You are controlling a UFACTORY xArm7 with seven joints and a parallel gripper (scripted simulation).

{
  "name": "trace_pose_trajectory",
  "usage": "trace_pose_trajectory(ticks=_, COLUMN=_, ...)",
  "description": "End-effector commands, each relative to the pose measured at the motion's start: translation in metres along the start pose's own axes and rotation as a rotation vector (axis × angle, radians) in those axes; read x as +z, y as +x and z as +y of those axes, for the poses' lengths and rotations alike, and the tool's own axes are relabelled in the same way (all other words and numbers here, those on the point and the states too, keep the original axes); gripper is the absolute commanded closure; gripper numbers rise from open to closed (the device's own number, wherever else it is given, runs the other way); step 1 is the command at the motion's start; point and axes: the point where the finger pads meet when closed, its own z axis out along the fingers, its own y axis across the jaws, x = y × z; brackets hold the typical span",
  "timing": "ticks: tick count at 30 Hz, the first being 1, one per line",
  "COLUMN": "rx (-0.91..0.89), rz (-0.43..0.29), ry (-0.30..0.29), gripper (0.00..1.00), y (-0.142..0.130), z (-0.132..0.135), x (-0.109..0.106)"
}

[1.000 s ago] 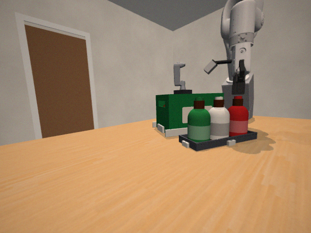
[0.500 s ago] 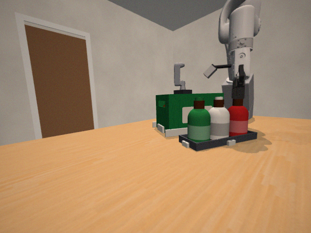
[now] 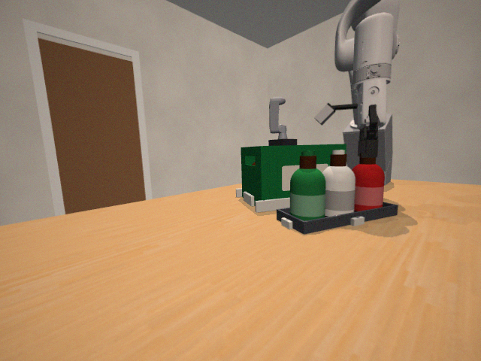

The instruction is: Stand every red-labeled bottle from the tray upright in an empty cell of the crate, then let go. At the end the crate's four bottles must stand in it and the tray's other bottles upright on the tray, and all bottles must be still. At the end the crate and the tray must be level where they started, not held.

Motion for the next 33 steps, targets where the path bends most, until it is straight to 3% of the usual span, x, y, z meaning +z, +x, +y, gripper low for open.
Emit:
trace_pose_trajectory(ticks=1, rx=0.0, rz=0.008, ry=0.001, gripper=0.35, y=0.0001, z=-0.0011, x=0.0016)
trace_pose_trajectory(ticks=21, rx=0.0, rz=0.008, ry=0.001, gripper=0.35, y=0.0, z=-0.0011, x=0.0022)
trace_pose_trajectory(ticks=22, rx=0.0, rz=0.008, ry=0.001, gripper=1.0, y=0.0, z=-0.0011, x=0.0022)
trace_pose_trajectory(ticks=33, rx=0.0, rz=0.008, ry=0.001, gripper=1.0, y=0.0, z=-0.0011, x=0.0022)
